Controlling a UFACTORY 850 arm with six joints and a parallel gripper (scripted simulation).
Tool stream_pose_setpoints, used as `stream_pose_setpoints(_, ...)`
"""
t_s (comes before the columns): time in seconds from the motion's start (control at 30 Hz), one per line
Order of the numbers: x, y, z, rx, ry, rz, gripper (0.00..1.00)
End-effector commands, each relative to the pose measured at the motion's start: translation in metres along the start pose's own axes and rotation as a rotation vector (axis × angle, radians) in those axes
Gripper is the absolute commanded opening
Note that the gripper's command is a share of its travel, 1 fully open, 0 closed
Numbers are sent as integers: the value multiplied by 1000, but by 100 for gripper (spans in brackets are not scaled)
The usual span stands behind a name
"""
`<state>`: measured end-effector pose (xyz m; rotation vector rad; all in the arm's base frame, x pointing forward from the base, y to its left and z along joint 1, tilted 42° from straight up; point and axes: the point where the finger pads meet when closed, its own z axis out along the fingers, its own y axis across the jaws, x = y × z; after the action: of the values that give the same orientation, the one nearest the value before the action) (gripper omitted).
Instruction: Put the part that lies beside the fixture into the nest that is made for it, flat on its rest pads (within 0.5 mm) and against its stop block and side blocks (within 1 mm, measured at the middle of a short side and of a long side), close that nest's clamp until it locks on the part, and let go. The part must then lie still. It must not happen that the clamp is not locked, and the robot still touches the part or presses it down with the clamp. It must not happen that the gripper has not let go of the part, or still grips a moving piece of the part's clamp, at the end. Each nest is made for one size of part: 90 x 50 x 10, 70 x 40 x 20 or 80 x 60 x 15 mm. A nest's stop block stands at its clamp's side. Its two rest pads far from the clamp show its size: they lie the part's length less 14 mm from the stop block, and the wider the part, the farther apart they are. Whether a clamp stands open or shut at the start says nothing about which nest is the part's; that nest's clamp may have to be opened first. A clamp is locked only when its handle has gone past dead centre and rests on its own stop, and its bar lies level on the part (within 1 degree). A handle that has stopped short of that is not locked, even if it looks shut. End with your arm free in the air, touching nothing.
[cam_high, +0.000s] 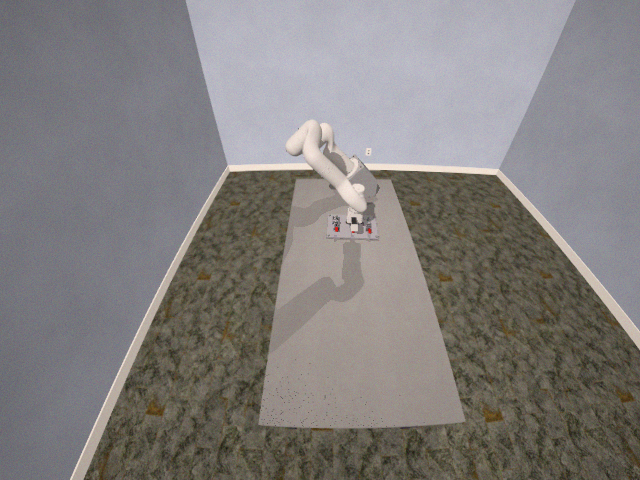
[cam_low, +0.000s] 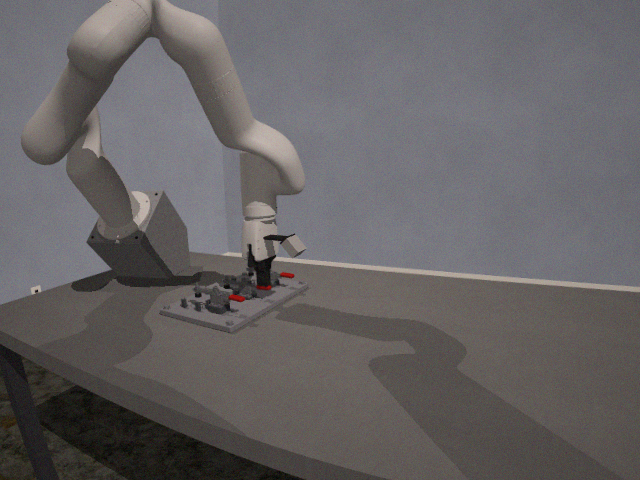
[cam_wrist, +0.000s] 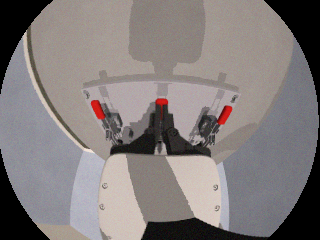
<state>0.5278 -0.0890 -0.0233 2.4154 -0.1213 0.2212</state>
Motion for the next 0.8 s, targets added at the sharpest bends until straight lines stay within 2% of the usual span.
stream_pose_setpoints(0.0, 0, 0, 0, 0, 1, 0, 0)
stream_pose_setpoints(0.77, 0, 0, 2, 0, 1, 0, 0)
